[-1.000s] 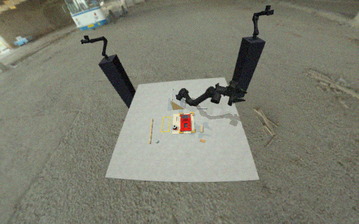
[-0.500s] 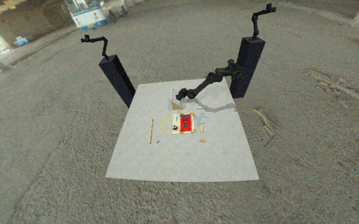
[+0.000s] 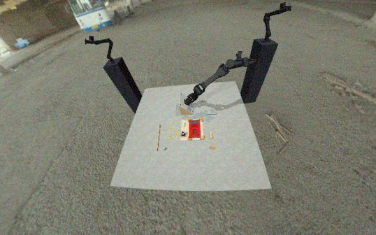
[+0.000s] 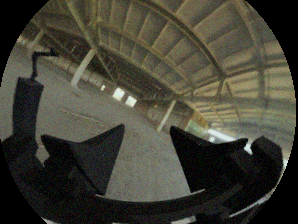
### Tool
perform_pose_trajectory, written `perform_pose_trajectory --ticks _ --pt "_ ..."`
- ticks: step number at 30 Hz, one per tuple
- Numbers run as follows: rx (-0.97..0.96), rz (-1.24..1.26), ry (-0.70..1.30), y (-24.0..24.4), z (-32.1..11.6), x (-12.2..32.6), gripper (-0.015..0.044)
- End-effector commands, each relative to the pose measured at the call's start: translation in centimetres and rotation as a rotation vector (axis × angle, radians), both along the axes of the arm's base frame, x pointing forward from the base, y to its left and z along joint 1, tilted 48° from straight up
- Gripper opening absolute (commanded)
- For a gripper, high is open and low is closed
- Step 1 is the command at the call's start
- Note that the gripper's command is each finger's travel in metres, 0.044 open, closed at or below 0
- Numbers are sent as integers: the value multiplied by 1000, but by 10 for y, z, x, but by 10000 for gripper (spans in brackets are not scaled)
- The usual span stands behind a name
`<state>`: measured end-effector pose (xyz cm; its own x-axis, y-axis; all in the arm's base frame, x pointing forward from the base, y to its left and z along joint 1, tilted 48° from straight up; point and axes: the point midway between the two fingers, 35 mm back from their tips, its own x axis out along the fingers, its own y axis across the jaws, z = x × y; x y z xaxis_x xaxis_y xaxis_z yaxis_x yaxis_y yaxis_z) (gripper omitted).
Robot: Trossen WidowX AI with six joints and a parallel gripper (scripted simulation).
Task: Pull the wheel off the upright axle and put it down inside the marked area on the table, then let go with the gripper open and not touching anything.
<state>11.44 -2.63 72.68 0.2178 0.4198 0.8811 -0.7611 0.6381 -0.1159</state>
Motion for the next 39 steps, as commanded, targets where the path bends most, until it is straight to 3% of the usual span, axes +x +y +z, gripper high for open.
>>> perform_pose_trajectory --ticks 1,11,20,39 --pt "-46 -19 -68 24 4 -36 300" --pt "-199 -55 -166 96 -3 -92 300" --pt "-383 -74 -181 177 -27 -105 300" --pt "-753 -131 66 313 -116 -19 300"
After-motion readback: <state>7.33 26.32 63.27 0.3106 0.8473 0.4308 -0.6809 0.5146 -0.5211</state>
